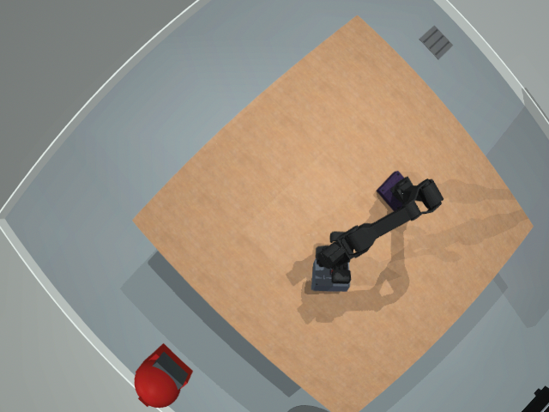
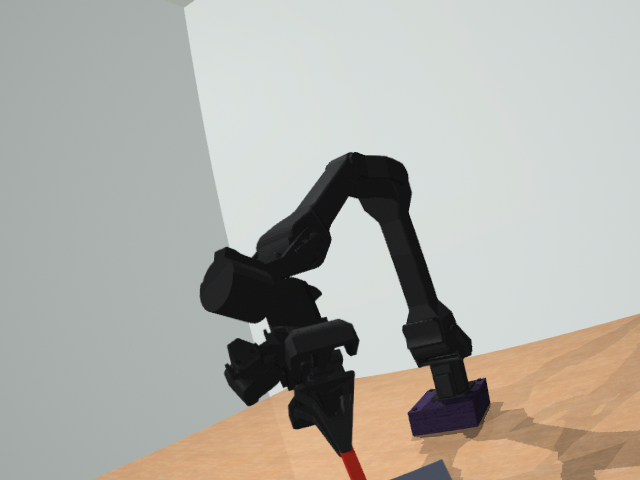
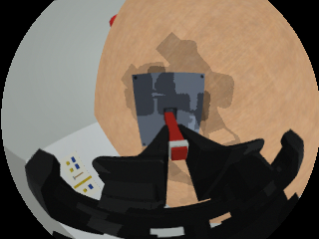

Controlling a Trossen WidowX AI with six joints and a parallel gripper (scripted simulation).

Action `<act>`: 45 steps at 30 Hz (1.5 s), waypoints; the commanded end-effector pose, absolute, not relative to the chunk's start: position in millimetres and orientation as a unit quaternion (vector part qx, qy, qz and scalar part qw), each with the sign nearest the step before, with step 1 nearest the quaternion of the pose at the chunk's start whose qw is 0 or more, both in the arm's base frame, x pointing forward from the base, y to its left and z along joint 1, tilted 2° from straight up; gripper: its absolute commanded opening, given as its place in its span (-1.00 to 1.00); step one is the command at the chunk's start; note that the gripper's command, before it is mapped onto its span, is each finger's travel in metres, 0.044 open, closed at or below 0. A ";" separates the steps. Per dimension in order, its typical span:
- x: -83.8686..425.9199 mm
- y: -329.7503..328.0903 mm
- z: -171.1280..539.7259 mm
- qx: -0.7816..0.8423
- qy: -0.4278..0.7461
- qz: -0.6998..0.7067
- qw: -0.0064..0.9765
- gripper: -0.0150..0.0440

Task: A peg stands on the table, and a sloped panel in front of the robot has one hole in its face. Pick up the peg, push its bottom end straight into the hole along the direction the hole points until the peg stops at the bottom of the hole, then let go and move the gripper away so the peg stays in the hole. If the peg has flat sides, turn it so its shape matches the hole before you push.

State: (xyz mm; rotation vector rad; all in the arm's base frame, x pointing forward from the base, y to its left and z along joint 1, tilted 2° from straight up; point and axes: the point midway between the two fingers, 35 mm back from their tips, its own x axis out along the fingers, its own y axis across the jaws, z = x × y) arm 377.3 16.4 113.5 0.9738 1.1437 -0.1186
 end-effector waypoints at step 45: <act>376.7 17.6 104.8 0.442 0.519 -0.054 0.730 -0.49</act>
